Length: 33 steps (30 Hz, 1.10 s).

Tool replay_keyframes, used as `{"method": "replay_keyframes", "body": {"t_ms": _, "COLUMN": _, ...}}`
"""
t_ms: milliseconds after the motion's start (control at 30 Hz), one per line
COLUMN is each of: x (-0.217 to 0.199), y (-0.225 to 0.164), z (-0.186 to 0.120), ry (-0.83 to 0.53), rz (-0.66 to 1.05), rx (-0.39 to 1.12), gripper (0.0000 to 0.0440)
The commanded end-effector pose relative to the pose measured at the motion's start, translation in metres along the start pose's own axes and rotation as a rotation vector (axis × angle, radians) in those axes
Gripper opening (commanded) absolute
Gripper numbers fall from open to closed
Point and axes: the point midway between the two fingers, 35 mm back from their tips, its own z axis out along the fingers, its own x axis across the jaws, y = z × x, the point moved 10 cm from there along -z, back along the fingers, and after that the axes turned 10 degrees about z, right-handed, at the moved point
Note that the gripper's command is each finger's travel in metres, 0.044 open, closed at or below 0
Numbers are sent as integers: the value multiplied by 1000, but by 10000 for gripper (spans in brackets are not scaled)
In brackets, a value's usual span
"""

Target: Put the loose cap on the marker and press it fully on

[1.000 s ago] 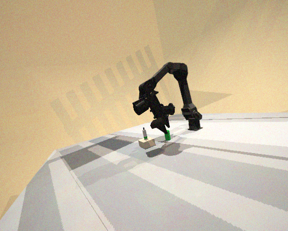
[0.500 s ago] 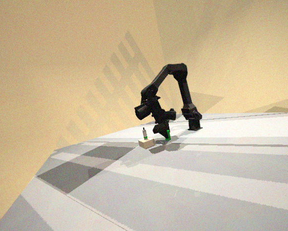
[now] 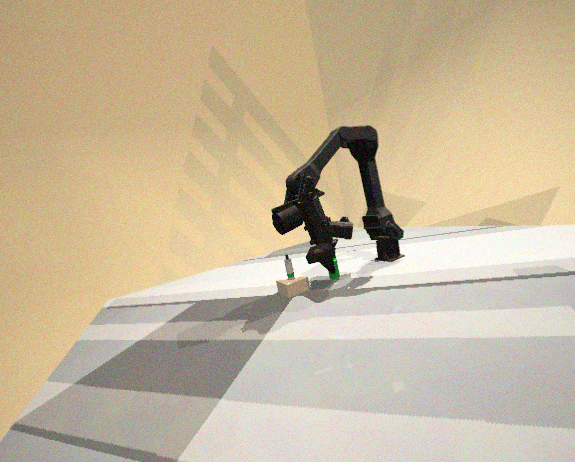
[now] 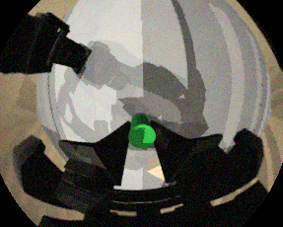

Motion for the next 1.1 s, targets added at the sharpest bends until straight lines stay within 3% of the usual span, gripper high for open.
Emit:
{"method": "replay_keyframes", "body": {"t_ms": 0, "x": -1, "y": -1, "z": -9, "ry": -33, "rz": -9, "rx": 37, "gripper": 76}}
{"method": "replay_keyframes", "body": {"t_ms": 1067, "x": -10, "y": -25, "z": -94, "ry": -240, "rz": 70, "rx": 130, "gripper": 83}}
